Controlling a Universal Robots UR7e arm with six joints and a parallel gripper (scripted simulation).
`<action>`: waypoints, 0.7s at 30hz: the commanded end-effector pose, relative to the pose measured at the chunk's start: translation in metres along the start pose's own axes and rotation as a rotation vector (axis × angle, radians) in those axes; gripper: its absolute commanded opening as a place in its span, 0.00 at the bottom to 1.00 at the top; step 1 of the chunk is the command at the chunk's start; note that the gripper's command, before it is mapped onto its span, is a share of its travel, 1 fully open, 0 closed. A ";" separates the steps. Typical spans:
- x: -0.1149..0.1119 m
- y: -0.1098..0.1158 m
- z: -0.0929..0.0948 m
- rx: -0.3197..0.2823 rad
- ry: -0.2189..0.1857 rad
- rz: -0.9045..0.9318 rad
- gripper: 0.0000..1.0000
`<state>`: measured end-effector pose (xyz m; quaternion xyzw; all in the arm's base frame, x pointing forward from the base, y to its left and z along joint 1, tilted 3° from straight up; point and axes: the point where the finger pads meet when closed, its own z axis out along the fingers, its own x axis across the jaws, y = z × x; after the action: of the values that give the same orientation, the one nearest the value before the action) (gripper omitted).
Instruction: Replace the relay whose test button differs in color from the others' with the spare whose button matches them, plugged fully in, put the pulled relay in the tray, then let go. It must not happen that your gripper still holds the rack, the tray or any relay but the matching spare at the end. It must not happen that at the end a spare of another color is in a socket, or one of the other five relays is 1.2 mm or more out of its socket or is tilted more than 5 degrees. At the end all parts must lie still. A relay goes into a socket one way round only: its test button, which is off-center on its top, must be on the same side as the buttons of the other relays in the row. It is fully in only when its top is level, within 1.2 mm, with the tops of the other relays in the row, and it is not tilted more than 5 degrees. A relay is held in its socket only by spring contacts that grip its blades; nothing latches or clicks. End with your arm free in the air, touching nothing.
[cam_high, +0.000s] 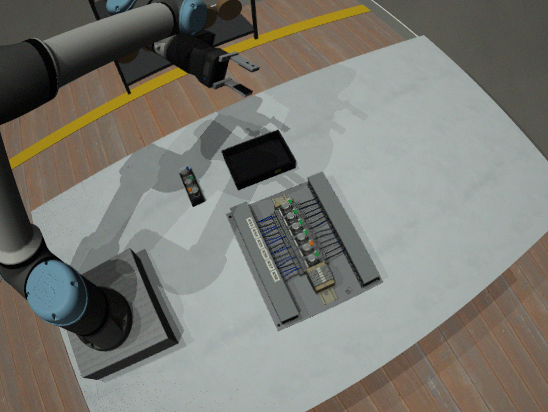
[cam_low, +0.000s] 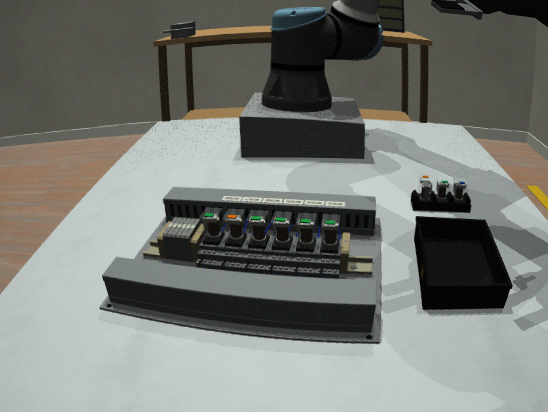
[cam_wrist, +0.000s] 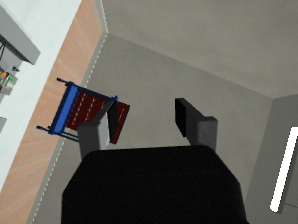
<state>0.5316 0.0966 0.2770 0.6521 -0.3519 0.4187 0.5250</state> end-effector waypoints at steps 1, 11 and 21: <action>0.032 0.024 0.024 0.002 -0.002 0.004 1.00; 0.032 0.024 0.024 0.002 -0.002 0.004 1.00; 0.072 0.055 0.056 0.002 -0.002 0.004 1.00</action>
<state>0.5221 0.0365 0.3503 0.6487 -0.3537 0.4200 0.5269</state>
